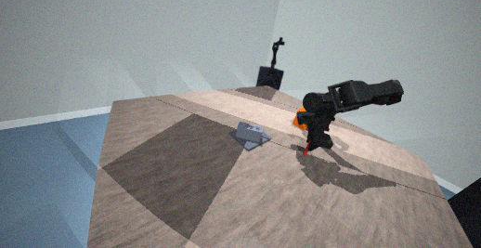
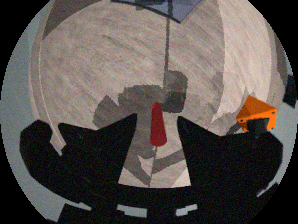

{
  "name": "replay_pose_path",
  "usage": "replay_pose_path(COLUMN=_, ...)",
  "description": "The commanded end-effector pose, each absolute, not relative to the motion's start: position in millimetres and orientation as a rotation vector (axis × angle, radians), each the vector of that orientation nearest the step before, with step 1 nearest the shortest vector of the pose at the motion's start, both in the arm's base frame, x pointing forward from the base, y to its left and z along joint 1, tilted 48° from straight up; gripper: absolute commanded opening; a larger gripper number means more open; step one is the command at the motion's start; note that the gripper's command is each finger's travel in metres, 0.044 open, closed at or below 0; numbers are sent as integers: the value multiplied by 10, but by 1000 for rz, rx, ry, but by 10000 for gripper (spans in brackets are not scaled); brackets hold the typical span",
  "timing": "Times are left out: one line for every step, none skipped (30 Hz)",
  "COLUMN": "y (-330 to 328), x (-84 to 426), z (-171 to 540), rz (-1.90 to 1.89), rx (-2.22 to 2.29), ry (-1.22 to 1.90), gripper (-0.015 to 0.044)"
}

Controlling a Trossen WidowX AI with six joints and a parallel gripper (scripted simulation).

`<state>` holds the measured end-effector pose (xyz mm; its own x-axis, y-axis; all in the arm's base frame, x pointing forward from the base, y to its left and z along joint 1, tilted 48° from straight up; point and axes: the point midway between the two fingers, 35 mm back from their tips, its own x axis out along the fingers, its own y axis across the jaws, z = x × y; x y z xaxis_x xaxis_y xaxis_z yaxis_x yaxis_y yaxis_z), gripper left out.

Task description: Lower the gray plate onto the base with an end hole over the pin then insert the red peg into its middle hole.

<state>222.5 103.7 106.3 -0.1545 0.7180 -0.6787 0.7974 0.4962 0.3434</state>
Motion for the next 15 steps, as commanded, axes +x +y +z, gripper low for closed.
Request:
replay_pose_path(y=1045, x=2217, z=1060, rz=-121, rx=1263, ry=1907, gripper=99)
replay_pose_path(y=1045, x=2217, z=1060, rz=-121, rx=1263, ry=1907, gripper=72)
replay_pose_path(y=1045, x=2217, z=1060, rz=-121, rx=1263, ry=1907, gripper=46)
replay_pose_path(y=1045, x=2217, z=1060, rz=-121, rx=1263, ry=1907, gripper=20)
replay_pose_path(y=1045, x=2217, z=1060, rz=-121, rx=1263, ry=1907, gripper=13)
replay_pose_path(y=1045, x=2217, z=1060, rz=-121, rx=1263, ry=1907, gripper=7)
replay_pose_path(y=1045, x=2217, z=1060, rz=-121, rx=1263, ry=1907, gripper=0)
replay_pose_path(y=1045, x=2217, z=1060, rz=-121, rx=1263, ry=1907, gripper=0)
replay_pose_path(y=1045, x=2217, z=1060, rz=-121, rx=1263, ry=1907, gripper=0)
replay_pose_path(y=1045, x=2217, z=1060, rz=-121, rx=1263, ry=1907, gripper=0)
replay_pose_path(y=1045, x=2217, z=1060, rz=-121, rx=1263, ry=1907, gripper=0)
replay_pose_path(y=1045, x=2217, z=1060, rz=-121, rx=1263, ry=1907, gripper=0)
replay_pose_path(y=1045, x=2217, z=1060, rz=-121, rx=1263, ry=1907, gripper=0)
replay_pose_path(y=1045, x=2217, z=1060, rz=-121, rx=1263, ry=1907, gripper=0)
replay_pose_path(y=1045, x=2217, z=1060, rz=-121, rx=1263, ry=1907, gripper=0)
